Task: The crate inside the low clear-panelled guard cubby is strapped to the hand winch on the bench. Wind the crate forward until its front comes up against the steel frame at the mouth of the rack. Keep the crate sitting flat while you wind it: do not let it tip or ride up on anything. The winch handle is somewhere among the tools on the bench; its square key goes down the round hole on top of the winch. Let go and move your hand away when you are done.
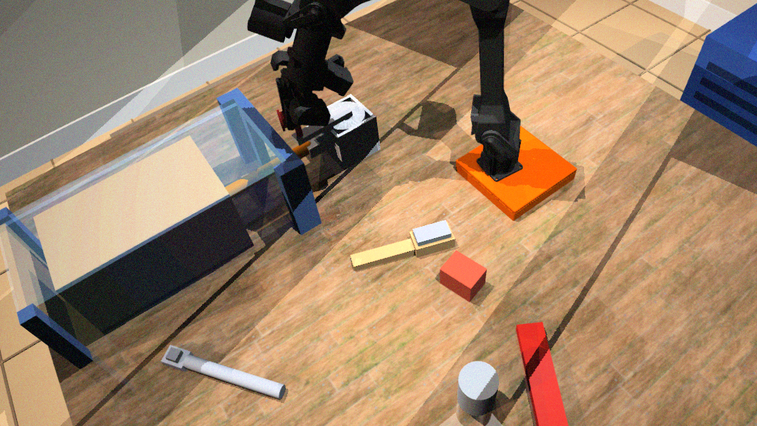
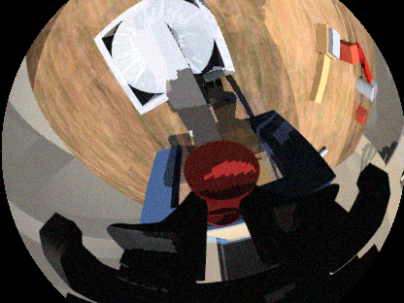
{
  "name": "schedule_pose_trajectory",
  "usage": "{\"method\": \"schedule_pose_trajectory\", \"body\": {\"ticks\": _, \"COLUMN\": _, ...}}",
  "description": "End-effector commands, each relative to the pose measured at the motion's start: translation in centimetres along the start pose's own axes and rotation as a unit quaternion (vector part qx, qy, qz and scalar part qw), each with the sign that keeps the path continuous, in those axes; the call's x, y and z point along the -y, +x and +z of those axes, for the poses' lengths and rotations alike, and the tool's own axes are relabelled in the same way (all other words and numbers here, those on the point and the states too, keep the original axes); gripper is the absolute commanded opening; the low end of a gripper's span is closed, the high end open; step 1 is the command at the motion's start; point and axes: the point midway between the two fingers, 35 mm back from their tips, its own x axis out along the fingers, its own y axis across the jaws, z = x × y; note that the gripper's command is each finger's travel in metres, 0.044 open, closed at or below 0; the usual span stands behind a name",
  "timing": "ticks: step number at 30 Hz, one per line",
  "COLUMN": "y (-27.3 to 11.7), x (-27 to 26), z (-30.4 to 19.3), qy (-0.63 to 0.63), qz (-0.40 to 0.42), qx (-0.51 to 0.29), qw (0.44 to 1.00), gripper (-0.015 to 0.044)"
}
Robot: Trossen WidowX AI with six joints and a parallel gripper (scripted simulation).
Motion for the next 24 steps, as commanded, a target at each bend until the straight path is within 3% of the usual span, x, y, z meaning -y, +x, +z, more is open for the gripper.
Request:
{"method": "schedule_pose_trajectory", "body": {"ticks": 1, "y": 0.1, "x": 0.8, "z": 0.4, "qy": 0.002, "qz": -0.005, "qx": 0.003, "qw": 1.0, "gripper": 0.0}}
{"method": "schedule_pose_trajectory", "body": {"ticks": 24, "y": -0.5, "x": 3.0, "z": 1.5, "qy": 0.002, "qz": -0.005, "qx": 0.003, "qw": 1.0, "gripper": 0.0}}
